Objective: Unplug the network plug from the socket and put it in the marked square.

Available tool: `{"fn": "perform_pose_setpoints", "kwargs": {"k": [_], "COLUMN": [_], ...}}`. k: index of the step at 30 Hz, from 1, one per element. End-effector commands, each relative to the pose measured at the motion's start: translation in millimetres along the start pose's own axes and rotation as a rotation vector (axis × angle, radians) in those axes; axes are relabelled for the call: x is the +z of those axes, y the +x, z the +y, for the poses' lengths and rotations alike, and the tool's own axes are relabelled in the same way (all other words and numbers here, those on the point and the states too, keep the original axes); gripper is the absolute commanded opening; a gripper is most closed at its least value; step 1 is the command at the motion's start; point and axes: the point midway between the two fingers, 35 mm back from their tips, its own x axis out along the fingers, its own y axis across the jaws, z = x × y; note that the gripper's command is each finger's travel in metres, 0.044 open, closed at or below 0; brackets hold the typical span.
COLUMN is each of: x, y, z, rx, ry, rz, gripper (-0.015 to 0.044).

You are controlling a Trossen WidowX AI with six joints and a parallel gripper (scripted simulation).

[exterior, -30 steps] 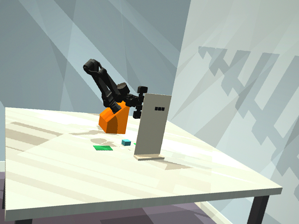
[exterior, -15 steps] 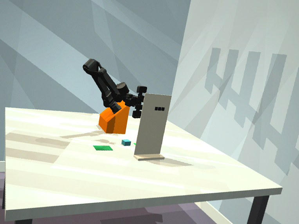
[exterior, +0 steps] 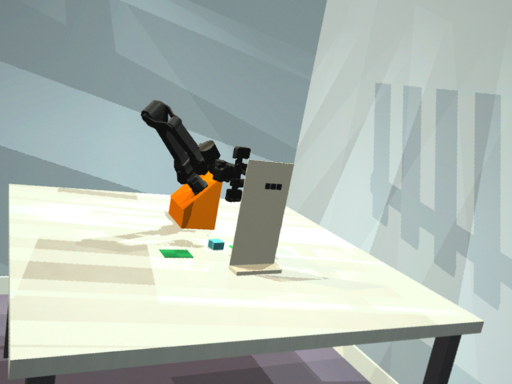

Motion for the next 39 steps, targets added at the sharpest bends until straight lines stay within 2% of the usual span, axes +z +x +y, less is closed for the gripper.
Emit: {"fn": "perform_pose_setpoints", "kwargs": {"k": [1,39], "x": [-1,-4], "y": [-3,-25], "z": [-1,60], "rx": [-0.003,-0.006], "ry": [0.004,0.007], "rz": [-0.002,0.000], "gripper": [0.0000,0.0000]}}
